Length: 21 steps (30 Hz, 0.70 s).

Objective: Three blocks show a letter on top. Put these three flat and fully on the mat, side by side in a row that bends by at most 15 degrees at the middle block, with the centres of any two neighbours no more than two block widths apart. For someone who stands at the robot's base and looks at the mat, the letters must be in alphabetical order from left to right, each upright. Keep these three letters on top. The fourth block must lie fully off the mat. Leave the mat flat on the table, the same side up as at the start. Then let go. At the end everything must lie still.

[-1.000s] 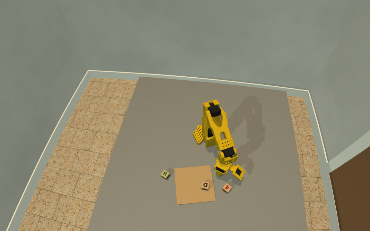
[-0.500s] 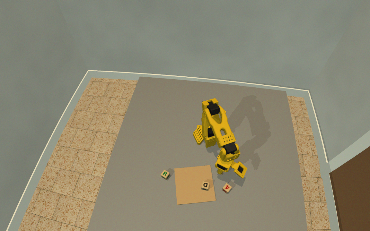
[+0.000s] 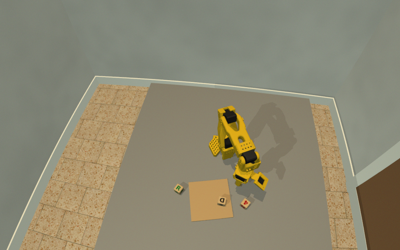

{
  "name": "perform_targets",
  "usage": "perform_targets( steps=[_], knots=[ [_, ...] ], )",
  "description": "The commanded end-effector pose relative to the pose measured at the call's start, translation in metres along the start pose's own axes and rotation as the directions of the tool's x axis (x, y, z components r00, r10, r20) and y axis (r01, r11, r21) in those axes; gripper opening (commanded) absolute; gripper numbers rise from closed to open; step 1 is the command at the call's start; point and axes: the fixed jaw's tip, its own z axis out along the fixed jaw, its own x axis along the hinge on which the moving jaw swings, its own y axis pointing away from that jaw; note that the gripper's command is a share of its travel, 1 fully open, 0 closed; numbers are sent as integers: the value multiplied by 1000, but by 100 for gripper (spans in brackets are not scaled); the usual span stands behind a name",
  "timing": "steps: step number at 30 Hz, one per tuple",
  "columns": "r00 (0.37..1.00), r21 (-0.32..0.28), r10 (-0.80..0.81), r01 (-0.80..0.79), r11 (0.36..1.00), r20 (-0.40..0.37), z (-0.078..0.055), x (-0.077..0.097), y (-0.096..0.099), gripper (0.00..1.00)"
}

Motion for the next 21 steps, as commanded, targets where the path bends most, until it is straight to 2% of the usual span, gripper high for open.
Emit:
perform_targets(
  steps=[1,14,21],
  knots=[
    [999,33,-2,1,999,40,-8,-4,-4,0],
    [998,39,-54,53,998,35,-8,3,-24,0],
    [992,45,-122,121,992,26,-7,19,-49,0]
  ],
)
